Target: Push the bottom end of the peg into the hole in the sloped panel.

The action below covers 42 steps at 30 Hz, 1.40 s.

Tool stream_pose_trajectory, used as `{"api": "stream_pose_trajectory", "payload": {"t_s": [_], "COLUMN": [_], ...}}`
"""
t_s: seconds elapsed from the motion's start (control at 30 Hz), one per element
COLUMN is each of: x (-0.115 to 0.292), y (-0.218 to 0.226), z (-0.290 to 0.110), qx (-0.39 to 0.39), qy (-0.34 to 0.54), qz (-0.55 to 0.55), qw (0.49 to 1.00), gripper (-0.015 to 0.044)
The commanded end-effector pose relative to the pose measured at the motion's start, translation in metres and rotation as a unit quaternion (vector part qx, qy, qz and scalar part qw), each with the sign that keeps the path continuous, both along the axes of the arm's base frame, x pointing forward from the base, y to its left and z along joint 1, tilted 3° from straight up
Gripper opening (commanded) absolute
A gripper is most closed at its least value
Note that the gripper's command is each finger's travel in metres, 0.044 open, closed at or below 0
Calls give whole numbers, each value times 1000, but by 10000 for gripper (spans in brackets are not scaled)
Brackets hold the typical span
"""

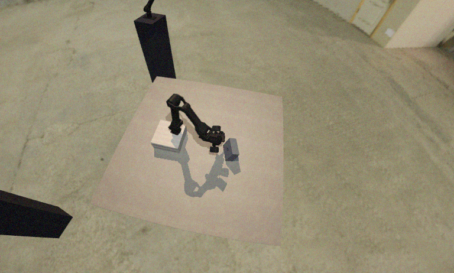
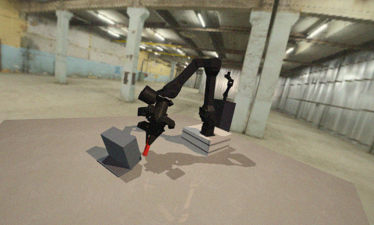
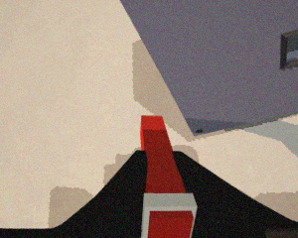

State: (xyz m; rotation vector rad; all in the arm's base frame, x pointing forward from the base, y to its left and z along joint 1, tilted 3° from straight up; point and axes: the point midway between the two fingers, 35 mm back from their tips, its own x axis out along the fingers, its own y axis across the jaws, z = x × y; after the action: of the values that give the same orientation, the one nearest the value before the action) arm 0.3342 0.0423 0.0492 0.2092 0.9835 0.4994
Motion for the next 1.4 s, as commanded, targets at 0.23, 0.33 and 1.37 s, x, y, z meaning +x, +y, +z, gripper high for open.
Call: {"api": "stream_pose_trajectory", "payload": {"t_s": [0.23,0.33,1.37], "x": [-2,-2,-10], "y": [-11,-14,-47], "z": [-1,0,3], "qx": [7,8,8], "qy": [-31,-40,-137], "qz": [6,6,14], "qw": [999,999,990], "gripper": [0,0,0]}}
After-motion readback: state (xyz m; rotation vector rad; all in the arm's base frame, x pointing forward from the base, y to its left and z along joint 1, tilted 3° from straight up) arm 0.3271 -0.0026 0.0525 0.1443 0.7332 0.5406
